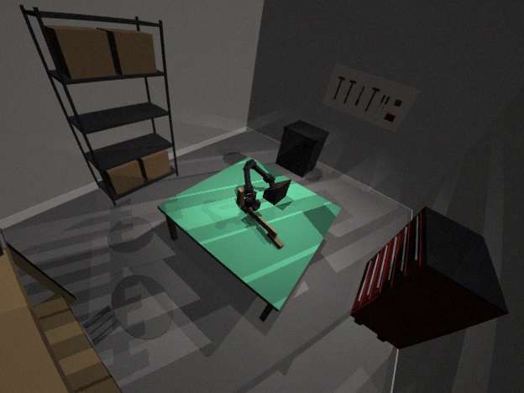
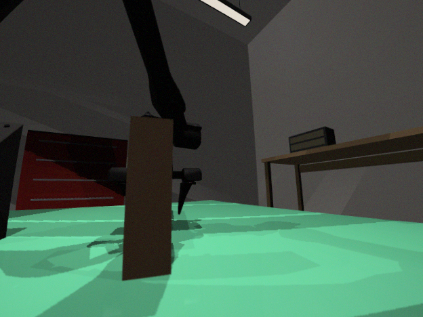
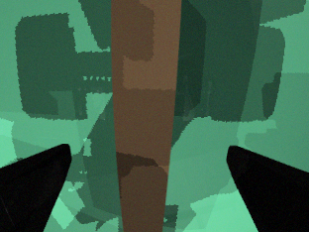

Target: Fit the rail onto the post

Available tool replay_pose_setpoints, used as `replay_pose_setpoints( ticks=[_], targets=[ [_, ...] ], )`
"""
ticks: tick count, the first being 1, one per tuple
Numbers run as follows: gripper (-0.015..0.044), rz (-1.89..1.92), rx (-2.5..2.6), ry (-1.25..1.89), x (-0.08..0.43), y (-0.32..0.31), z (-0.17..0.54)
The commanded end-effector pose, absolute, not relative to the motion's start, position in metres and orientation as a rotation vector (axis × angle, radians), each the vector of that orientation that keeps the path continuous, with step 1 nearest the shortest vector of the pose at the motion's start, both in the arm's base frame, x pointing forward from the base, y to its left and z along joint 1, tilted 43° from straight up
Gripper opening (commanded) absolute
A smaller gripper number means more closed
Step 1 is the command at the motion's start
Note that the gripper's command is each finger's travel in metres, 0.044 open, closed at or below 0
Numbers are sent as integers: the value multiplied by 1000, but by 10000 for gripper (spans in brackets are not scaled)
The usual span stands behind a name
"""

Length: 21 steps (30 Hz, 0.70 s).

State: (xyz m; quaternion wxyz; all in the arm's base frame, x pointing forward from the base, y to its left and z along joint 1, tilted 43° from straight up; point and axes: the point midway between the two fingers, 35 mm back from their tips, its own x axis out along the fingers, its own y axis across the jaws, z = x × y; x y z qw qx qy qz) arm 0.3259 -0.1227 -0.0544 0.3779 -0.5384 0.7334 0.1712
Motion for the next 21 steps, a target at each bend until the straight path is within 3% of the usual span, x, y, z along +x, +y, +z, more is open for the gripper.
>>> replay_pose_setpoints(
  ticks=[1,8,21],
  targets=[
    [440,444,-1378,1888,321,-128,-60],
    [440,443,-1378,1889,319,-134,-66],
    [99,443,-1378,1889,319,-134,-66]
  ],
)
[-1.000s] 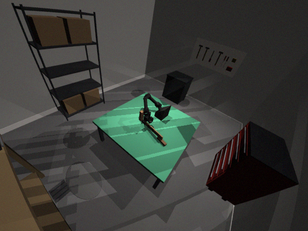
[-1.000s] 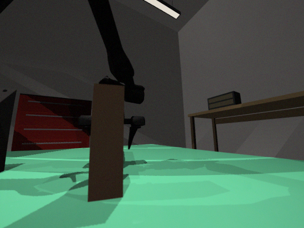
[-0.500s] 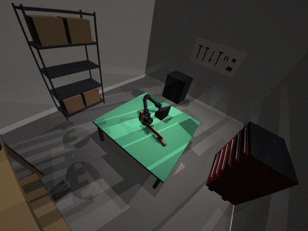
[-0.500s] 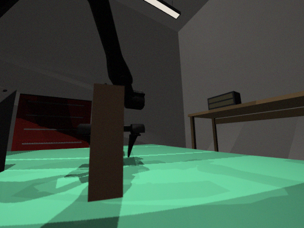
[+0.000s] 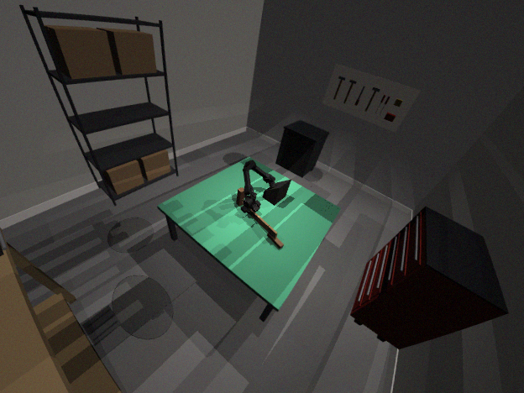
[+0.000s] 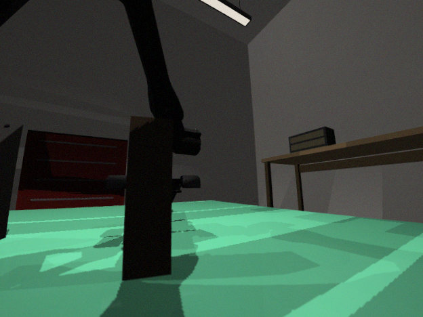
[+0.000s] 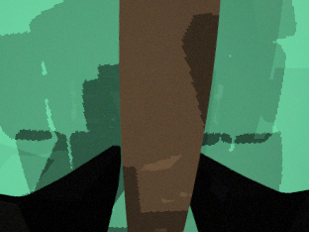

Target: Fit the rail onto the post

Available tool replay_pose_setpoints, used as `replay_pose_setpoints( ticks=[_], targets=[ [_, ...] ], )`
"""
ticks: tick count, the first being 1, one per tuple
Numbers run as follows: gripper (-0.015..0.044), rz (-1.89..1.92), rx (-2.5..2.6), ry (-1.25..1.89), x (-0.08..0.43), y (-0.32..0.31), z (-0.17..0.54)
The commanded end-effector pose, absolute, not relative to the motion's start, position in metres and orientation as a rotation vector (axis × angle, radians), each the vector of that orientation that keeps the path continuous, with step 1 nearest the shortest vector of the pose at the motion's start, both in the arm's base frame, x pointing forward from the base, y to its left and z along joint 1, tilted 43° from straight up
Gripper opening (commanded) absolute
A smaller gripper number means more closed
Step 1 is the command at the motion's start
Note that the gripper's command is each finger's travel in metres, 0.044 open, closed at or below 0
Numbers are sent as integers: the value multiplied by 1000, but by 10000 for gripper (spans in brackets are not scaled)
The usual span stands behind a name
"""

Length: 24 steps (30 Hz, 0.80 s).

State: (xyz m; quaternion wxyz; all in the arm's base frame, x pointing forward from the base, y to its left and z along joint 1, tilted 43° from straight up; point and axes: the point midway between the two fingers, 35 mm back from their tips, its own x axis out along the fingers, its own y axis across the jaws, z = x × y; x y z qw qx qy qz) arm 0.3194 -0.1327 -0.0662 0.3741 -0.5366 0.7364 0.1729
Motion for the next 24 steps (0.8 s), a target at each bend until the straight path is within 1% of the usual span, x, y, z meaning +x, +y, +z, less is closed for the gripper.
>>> replay_pose_setpoints(
  ticks=[1,8,9,24],
  targets=[
    [73,443,-1378,1889,319,-134,-66],
    [26,443,-1378,1889,319,-134,-66],
    [0,443,-1378,1889,319,-134,-66],
    [0,443,-1378,1889,319,-131,-65]
  ],
)
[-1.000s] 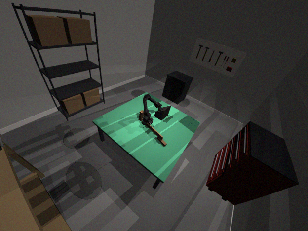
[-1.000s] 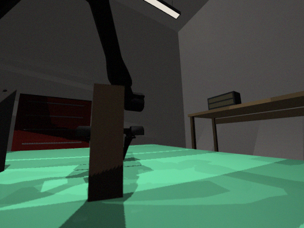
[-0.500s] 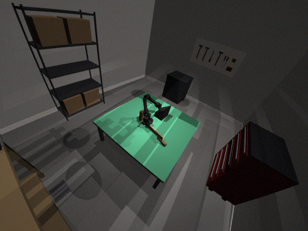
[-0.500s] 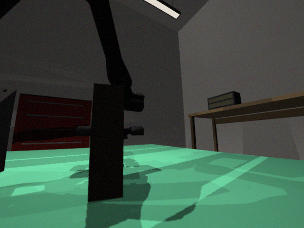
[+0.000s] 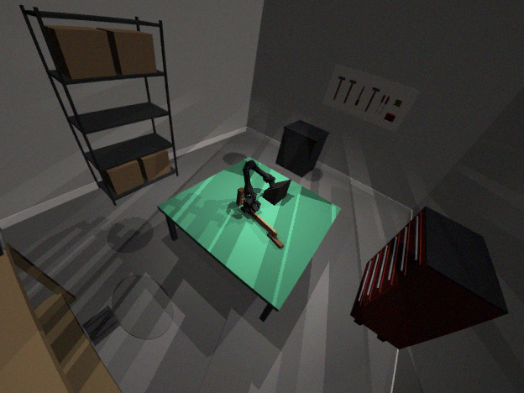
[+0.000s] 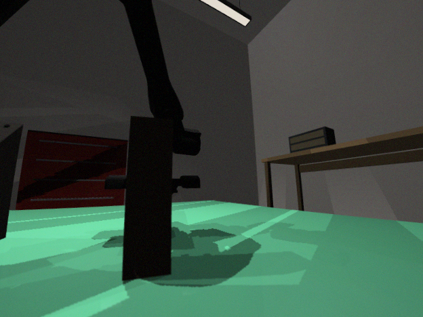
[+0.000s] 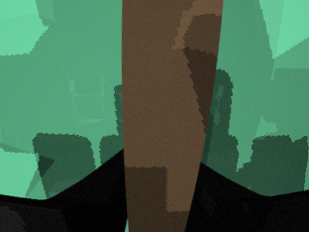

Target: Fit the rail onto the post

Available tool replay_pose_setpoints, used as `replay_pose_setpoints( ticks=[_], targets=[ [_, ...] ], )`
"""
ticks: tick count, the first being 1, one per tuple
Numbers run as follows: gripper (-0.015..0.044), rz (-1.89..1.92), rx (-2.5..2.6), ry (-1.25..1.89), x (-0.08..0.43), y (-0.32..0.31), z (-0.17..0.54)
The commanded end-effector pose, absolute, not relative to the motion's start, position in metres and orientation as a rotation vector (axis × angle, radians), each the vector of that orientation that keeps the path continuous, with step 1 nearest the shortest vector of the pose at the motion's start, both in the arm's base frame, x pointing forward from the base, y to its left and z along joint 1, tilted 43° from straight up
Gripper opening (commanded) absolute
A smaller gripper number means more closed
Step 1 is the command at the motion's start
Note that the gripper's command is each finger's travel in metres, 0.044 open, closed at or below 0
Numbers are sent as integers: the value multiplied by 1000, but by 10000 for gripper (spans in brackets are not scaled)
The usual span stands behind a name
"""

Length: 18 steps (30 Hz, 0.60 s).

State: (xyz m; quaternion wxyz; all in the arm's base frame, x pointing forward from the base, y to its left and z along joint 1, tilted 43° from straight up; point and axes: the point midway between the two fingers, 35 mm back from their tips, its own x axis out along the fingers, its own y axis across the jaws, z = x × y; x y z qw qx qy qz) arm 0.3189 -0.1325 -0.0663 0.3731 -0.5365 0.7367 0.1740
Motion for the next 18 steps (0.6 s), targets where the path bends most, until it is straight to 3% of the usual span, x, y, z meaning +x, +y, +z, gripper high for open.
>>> replay_pose_setpoints(
  ticks=[1,18],
  targets=[
    [0,444,-1378,1889,320,-131,-65],
    [0,444,-1378,1889,322,-126,-58]
  ],
)
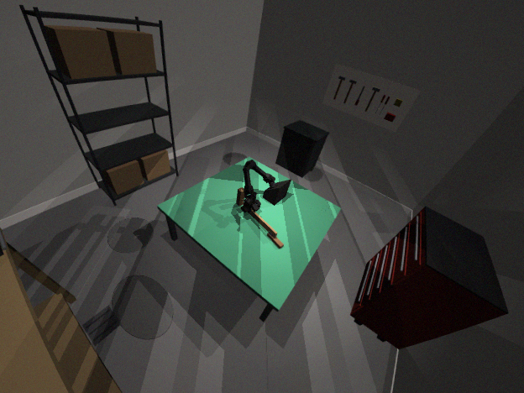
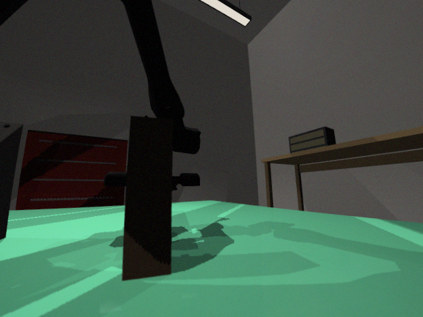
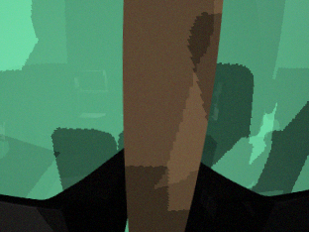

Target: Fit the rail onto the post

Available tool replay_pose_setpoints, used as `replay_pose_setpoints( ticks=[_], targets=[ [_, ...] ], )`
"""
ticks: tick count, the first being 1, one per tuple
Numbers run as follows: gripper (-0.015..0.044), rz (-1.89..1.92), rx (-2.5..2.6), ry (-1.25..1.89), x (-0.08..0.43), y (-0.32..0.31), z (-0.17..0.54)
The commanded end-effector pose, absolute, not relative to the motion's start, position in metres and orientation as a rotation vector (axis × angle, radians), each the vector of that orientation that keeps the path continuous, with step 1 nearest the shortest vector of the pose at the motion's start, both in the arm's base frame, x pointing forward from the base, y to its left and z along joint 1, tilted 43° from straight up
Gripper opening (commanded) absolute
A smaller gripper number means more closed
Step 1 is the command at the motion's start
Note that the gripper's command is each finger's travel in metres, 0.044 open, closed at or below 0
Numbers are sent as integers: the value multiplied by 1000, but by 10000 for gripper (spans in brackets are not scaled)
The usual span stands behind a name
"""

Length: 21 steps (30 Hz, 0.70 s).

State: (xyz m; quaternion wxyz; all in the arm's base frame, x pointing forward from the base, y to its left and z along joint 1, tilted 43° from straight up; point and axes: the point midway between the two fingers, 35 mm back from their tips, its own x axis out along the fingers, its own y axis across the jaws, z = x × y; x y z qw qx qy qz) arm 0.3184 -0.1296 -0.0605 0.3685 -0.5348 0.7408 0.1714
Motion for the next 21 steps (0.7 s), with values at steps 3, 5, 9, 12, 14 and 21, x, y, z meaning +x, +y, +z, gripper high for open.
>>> replay_pose_setpoints(
  ticks=[3,5,9,12,14,21],
  targets=[
    [0,444,-1378,1889,323,-125,-57],
    [0,444,-1378,1889,323,-124,-56],
    [0,444,-1378,1889,324,-123,-55],
    [0,444,-1378,1889,324,-122,-54],
    [0,444,-1378,1889,324,-121,-53],
    [0,444,-1378,1889,325,-119,-50]
  ],
)
